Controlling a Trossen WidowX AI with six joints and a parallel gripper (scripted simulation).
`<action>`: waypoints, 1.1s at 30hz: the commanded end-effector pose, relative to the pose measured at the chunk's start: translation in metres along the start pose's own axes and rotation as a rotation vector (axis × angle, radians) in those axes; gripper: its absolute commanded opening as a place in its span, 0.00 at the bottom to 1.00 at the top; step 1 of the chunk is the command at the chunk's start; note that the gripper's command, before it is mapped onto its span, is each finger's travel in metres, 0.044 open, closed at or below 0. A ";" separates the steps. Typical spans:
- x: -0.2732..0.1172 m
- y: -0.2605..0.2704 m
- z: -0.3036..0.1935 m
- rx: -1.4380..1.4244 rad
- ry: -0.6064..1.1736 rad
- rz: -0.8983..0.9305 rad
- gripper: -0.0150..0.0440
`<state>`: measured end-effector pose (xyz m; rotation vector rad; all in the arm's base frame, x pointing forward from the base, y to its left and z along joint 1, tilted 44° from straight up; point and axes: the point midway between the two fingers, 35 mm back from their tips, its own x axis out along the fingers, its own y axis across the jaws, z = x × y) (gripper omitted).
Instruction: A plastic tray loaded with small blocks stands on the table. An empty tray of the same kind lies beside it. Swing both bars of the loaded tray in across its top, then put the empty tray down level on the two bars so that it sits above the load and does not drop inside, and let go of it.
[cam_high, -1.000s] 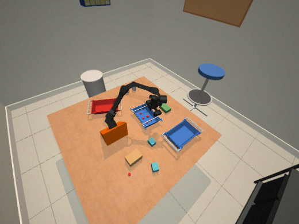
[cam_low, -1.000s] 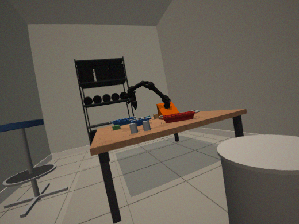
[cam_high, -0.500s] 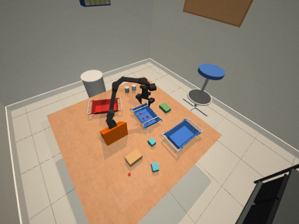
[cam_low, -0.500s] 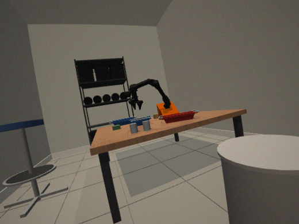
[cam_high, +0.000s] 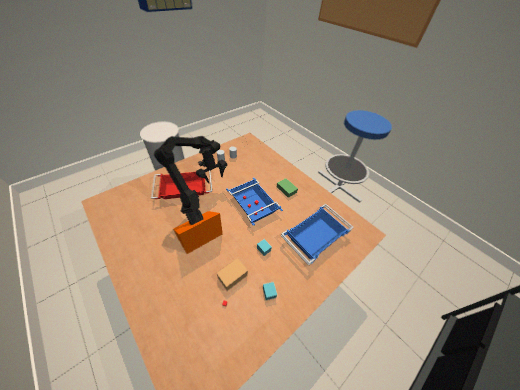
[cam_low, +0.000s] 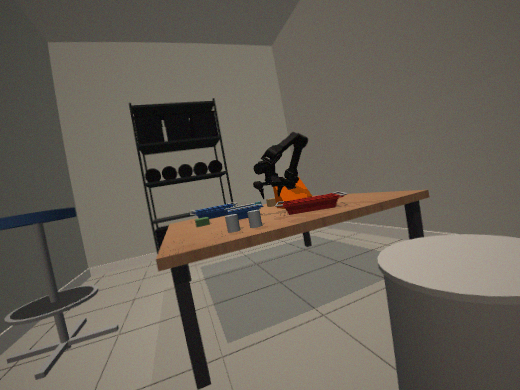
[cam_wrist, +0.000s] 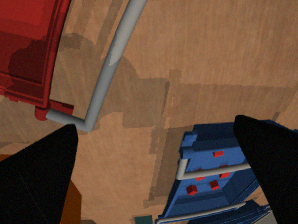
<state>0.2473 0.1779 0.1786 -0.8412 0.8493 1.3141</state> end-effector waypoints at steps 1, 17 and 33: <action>-0.004 0.048 0.022 -0.268 -0.032 -0.036 1.00; -0.019 0.203 0.033 -1.135 -0.307 -0.148 1.00; 0.025 0.202 0.051 -1.134 -0.307 -0.147 1.00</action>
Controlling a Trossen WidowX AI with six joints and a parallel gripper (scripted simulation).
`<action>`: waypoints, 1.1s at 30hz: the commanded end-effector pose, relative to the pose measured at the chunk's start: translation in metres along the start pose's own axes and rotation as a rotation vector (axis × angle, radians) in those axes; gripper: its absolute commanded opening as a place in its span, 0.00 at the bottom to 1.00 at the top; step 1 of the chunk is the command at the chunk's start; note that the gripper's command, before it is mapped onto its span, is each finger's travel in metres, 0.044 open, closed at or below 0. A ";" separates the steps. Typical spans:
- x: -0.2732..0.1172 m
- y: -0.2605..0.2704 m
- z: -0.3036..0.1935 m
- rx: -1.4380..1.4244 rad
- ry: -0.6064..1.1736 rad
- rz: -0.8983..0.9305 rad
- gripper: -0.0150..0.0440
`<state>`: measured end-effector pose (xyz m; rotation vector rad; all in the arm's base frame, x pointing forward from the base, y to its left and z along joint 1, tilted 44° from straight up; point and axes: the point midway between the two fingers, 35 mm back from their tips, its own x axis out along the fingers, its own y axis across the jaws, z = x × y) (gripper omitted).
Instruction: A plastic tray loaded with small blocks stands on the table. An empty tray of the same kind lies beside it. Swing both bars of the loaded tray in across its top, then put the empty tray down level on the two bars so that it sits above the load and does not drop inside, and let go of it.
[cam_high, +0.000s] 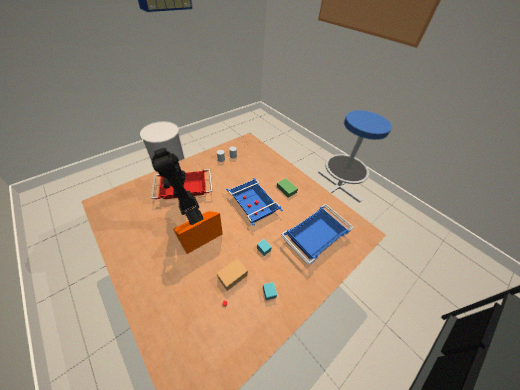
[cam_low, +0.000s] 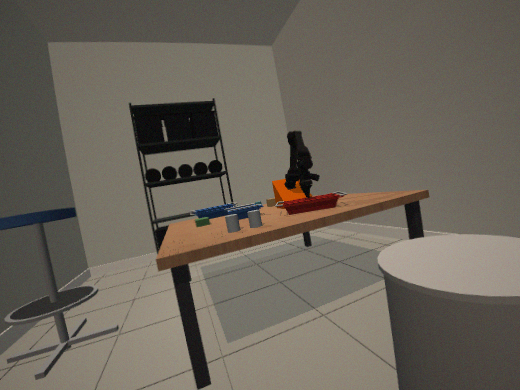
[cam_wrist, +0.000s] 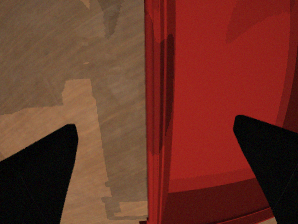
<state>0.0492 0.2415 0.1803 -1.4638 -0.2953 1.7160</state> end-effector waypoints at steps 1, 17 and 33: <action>0.015 0.001 -0.001 0.003 0.004 0.002 1.00; 0.049 0.005 0.000 0.004 0.003 0.002 0.90; 0.049 0.005 0.000 0.004 0.003 0.002 0.60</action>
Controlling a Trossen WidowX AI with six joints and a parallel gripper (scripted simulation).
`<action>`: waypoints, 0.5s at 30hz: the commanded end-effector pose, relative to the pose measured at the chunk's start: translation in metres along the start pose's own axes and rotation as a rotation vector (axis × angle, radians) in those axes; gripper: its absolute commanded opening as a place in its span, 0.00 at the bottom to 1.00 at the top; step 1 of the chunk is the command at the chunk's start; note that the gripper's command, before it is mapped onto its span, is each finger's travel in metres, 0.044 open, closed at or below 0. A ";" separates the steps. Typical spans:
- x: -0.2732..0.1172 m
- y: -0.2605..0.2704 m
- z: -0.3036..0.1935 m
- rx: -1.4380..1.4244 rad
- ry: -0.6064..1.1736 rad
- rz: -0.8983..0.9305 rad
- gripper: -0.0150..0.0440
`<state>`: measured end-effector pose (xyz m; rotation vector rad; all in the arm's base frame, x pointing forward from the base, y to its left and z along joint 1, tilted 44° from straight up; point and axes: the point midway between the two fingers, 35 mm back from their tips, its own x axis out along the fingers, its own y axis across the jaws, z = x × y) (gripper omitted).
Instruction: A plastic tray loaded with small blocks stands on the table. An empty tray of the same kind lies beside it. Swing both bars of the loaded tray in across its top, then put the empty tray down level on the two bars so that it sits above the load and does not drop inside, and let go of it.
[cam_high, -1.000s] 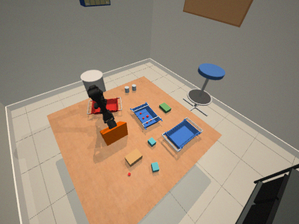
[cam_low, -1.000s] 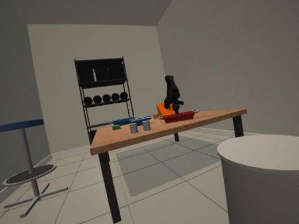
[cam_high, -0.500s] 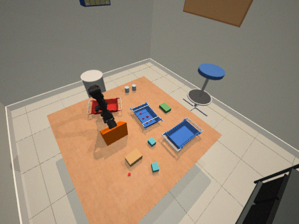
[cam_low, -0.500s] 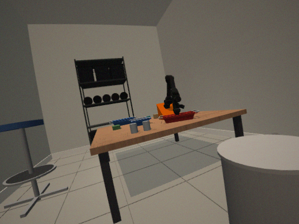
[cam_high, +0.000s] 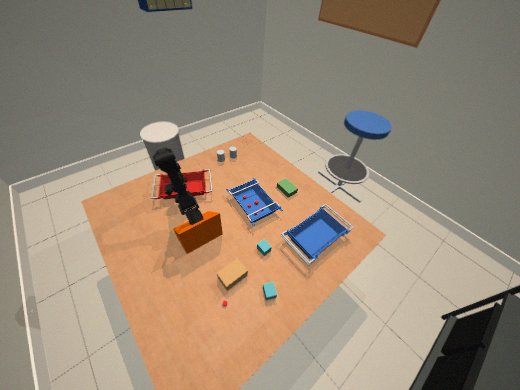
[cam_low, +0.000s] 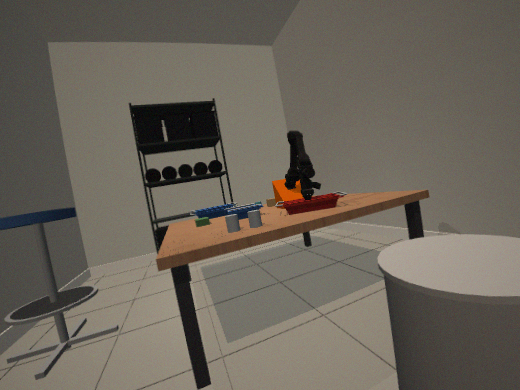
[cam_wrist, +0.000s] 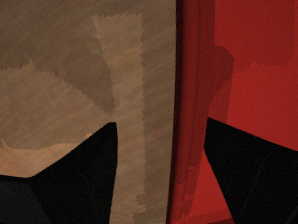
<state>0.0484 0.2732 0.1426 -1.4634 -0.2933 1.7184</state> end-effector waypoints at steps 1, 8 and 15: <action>0.000 0.000 -0.001 0.004 0.004 0.000 0.59; 0.000 0.000 -0.001 0.004 0.004 0.000 0.51; 0.000 0.000 -0.001 0.004 0.004 0.000 0.43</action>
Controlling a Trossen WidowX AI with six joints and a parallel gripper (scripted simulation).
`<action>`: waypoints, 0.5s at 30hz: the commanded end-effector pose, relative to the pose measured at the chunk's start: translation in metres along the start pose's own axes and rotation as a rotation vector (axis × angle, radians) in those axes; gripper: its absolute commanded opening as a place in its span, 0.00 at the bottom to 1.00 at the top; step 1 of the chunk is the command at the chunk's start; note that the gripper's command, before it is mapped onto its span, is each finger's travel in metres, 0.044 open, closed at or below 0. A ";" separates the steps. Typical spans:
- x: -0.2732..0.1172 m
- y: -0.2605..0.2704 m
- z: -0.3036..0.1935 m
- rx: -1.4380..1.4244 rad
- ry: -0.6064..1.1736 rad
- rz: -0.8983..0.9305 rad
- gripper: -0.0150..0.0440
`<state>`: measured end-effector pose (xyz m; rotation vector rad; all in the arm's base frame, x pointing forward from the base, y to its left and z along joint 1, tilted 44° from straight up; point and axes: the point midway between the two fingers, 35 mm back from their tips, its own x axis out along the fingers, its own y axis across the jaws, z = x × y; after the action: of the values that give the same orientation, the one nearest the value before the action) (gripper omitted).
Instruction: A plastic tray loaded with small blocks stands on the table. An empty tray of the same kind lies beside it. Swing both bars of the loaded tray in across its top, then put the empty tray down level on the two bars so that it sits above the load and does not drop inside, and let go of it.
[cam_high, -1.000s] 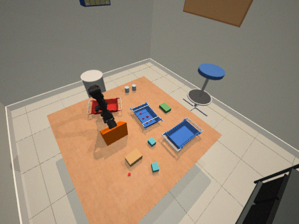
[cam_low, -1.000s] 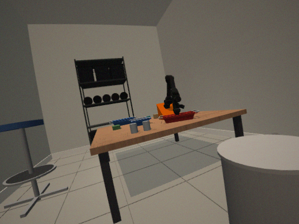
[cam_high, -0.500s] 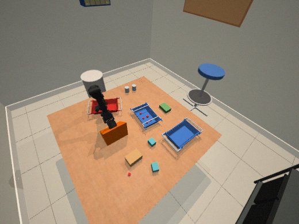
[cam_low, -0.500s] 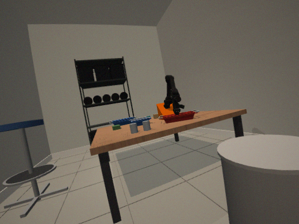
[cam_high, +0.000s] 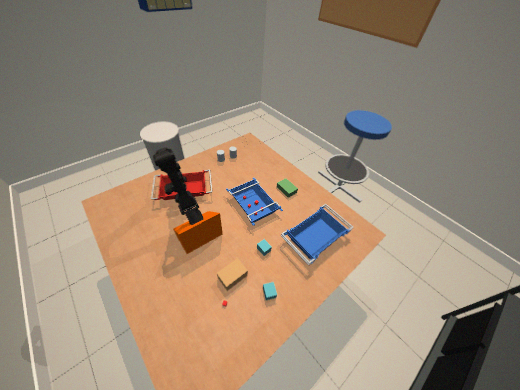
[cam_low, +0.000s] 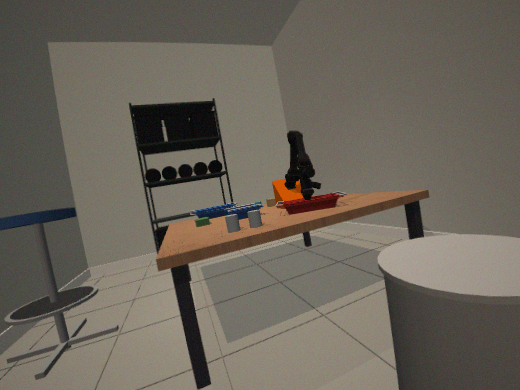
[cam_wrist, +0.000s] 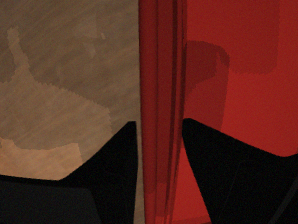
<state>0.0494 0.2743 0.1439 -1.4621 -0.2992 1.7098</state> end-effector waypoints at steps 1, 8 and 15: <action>0.000 0.002 0.000 0.004 0.002 0.009 0.42; 0.000 0.002 0.000 0.004 0.002 0.009 0.34; -0.012 0.000 -0.001 0.004 0.002 0.009 0.26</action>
<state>0.0493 0.2716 0.1471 -1.4610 -0.2925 1.7123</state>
